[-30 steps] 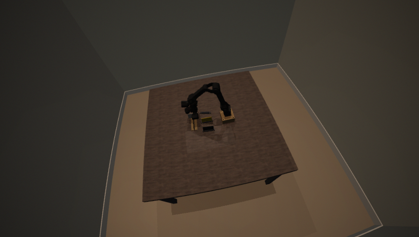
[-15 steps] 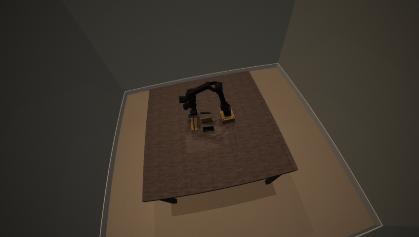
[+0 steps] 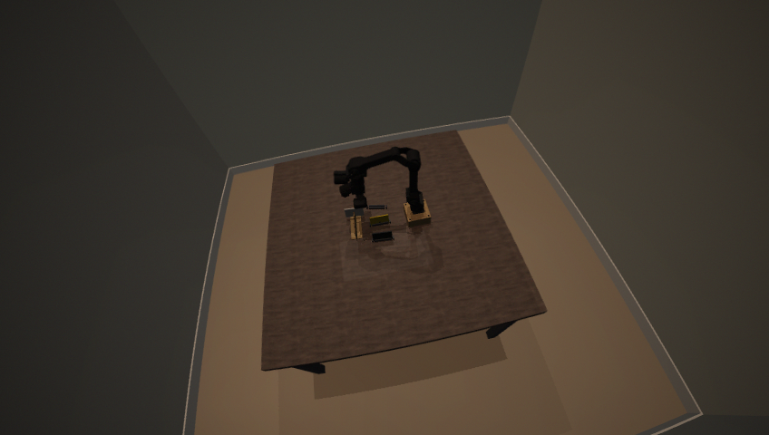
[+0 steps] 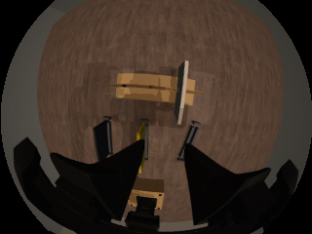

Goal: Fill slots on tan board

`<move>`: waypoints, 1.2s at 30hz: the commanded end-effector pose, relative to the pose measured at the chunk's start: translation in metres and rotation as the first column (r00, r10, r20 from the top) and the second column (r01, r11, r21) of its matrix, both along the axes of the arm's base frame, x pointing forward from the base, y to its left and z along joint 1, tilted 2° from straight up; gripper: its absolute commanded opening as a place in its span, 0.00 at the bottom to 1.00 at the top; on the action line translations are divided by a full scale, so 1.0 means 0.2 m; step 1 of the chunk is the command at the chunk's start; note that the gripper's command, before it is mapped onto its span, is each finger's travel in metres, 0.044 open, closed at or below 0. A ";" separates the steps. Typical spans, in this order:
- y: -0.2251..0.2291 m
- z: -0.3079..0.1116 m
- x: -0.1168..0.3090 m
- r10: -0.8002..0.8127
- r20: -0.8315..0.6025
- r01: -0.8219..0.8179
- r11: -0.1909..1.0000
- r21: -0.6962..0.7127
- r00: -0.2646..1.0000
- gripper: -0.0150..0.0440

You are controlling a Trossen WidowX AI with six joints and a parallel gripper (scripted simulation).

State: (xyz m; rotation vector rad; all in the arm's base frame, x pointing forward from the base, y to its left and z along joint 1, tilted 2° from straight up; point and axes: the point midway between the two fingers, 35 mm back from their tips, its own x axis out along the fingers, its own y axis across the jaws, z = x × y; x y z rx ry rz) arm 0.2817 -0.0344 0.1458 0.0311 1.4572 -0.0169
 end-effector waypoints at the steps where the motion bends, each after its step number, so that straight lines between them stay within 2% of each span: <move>1: 0.08 0.03 -0.14 0.009 -0.014 -0.009 1.000 0.003 1.000 0.57; 6: 0.21 0.03 -0.47 0.035 -0.059 -0.034 0.999 0.009 0.998 0.57; 8: 0.22 0.03 -0.51 0.038 -0.065 -0.038 0.999 0.009 0.997 0.57; 13: 0.22 0.00 -0.50 0.038 -0.064 -0.038 0.999 0.009 0.997 0.57; 19: 0.23 -0.29 -0.49 0.038 -0.065 -0.038 0.999 0.009 0.997 0.57; 36: 0.23 -0.42 -0.49 0.038 -0.065 -0.038 0.999 0.009 0.997 0.57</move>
